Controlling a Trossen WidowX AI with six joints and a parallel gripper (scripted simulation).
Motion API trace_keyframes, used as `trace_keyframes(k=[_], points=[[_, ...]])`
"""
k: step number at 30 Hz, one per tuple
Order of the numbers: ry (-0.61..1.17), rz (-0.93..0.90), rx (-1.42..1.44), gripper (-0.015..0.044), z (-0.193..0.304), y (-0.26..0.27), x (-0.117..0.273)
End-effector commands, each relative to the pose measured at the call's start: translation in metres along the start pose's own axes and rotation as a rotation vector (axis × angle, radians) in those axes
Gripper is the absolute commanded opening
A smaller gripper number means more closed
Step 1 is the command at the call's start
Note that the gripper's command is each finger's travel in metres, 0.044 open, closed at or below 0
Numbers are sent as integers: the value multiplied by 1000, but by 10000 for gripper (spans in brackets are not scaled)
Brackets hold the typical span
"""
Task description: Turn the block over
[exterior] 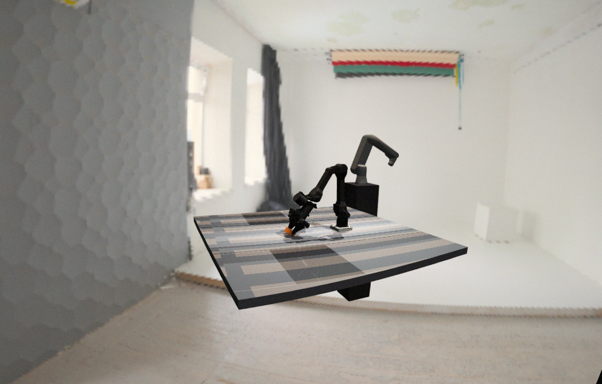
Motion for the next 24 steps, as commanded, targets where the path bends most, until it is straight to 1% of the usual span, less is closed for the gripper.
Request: trace_keyframes(k=[1, 13, 24], points=[[-56, -3, 15, 0, 2, -1, -6], [-226, -15, 24, 0, 16, -2, -17], [-381, -23, 11, 0, 29, -3, -12]])
Point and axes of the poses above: the point midway between the two fingers, 35 mm back from their tips, its own x axis back along the fingers, its own y axis across the jaws, z = x × y, the point moved 4 cm from there along x, back along the fingers, and after that the axes turned 4 degrees about -x, right-handed, at the moved point
